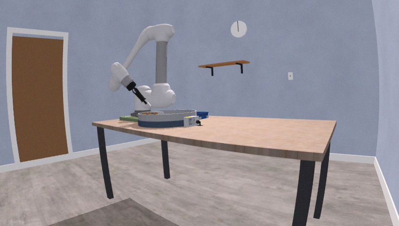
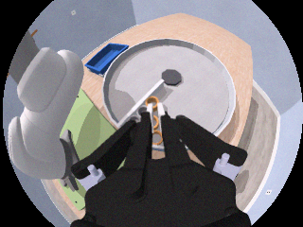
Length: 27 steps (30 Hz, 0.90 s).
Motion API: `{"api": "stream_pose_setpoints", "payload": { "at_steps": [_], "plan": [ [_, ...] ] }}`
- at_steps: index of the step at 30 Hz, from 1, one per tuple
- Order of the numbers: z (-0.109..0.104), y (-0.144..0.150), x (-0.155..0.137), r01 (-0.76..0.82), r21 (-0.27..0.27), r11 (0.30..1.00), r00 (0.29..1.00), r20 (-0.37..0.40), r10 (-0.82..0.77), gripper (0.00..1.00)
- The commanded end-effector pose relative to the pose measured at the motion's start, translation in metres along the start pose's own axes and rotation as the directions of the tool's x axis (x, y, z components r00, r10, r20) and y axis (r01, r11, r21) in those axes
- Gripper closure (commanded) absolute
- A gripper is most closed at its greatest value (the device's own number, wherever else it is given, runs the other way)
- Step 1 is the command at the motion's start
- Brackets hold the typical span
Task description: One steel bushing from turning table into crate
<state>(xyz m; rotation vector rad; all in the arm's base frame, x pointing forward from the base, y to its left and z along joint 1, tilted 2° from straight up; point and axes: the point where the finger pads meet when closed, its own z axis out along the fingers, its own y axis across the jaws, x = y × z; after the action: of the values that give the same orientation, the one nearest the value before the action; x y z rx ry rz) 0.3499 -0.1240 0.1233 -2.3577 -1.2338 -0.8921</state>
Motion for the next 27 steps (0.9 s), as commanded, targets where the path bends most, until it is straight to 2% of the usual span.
{"api": "stream_pose_setpoints", "payload": {
  "at_steps": [1,5,27],
  "plan": [
    [0.0074,0.0003,-0.0061,0.0,0.0,1.0,1.0,0.0,0.0,0.94],
    [0.0168,0.0007,-0.014,0.0,0.0,1.0,1.0,0.0,0.0,0.94],
    [0.017,0.0007,-0.0141,0.0,0.0,1.0,1.0,0.0,0.0,0.94]
  ]
}}
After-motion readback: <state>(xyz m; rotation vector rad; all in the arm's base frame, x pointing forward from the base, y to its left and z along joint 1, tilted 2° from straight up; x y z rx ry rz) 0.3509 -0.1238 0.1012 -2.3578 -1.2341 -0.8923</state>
